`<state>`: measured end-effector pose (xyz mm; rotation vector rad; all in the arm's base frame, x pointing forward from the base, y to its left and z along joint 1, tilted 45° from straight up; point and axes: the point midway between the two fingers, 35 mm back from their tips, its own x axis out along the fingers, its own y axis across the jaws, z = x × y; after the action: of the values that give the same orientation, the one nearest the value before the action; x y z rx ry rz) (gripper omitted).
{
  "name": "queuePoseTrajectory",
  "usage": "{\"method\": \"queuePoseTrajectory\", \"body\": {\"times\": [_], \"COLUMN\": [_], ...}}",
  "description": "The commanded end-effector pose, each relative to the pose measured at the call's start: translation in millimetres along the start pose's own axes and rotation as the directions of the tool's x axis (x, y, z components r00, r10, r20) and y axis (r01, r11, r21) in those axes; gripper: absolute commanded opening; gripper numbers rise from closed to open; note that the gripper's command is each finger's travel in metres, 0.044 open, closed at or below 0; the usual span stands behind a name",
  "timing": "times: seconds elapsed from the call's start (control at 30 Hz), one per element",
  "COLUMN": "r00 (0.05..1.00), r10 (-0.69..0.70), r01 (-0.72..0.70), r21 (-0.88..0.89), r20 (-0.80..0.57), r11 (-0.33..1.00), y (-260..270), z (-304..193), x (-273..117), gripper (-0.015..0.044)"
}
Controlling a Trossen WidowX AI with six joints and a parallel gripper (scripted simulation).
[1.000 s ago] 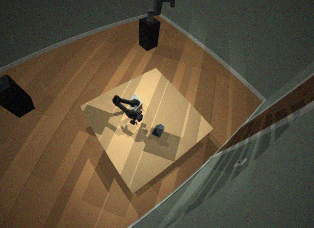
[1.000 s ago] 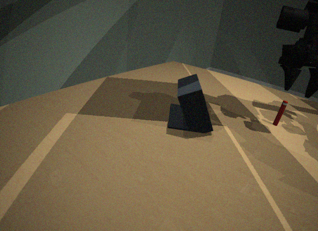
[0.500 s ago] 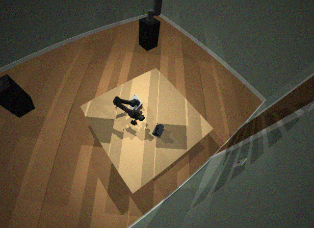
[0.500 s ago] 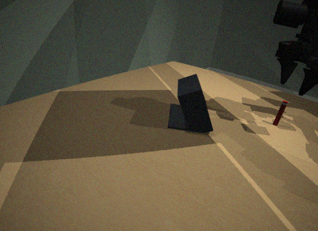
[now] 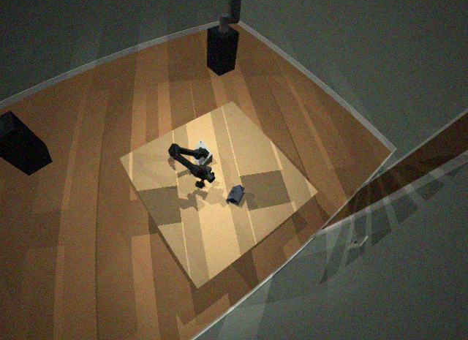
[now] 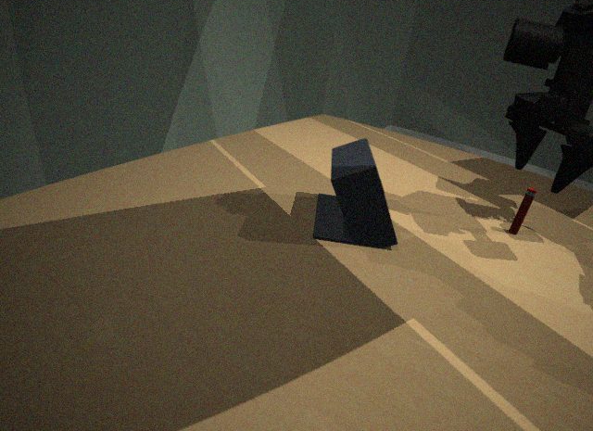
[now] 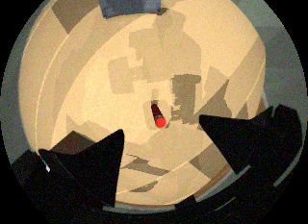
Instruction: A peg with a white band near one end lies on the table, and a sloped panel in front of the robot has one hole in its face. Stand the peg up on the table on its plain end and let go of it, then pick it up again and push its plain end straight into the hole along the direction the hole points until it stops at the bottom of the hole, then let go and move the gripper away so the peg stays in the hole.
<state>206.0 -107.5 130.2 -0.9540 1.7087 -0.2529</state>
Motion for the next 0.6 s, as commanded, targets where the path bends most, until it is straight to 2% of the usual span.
{"method": "queuePoseTrajectory", "body": {"times": [0.0, 0.57], "r00": [1.000, 1.000], "r10": [0.001, 0.001], "r01": [-0.001, -0.001], "r21": [-0.005, -0.005], "r20": [-0.006, -0.005], "r11": [1.000, 1.000], "y": [0.8, 0.5], "z": [-0.9, -0.5], "x": [7.0, 34.8], "gripper": [0.0440, 0.0440]}}
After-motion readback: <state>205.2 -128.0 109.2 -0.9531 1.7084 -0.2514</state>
